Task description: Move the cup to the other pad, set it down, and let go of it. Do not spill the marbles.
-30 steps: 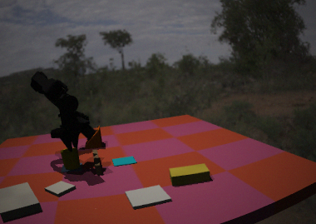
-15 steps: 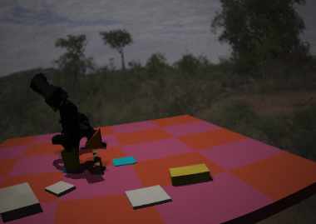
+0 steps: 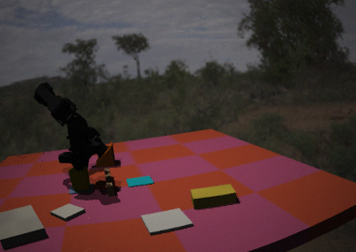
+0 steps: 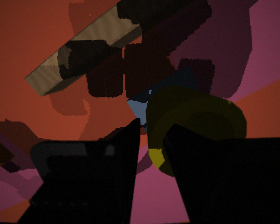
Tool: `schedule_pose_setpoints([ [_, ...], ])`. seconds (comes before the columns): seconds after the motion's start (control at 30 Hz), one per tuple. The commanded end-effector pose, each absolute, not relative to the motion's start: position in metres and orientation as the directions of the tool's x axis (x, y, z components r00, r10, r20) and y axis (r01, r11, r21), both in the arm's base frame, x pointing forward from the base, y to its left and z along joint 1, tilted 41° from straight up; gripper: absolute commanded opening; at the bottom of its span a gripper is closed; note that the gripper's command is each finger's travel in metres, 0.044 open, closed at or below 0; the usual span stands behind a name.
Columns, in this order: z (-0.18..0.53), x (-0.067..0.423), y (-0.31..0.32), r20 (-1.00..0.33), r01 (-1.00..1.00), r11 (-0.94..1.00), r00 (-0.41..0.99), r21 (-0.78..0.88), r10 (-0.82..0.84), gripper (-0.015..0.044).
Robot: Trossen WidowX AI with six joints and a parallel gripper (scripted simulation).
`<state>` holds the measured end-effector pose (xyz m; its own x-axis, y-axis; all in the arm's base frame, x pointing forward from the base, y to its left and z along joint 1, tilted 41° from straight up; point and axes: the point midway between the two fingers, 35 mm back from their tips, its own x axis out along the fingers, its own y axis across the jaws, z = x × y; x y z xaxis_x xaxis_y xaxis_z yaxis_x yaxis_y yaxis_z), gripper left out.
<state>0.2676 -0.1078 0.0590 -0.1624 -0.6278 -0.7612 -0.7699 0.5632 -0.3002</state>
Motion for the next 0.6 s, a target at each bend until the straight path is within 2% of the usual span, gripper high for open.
schedule_pose_setpoints([
  [0.0, 0.059, 0.268, -0.108, -0.761, -0.769, 0.564, -0.162, -0.301, -0.628, 0.0073],
  [0.33, 0.059, 0.268, -0.108, -0.761, -0.769, 0.564, -0.162, -0.301, -0.628, 0.0],
  [0.57, 0.07, 0.271, -0.099, -0.762, -0.771, 0.563, -0.162, -0.3, -0.627, 0.0],
])
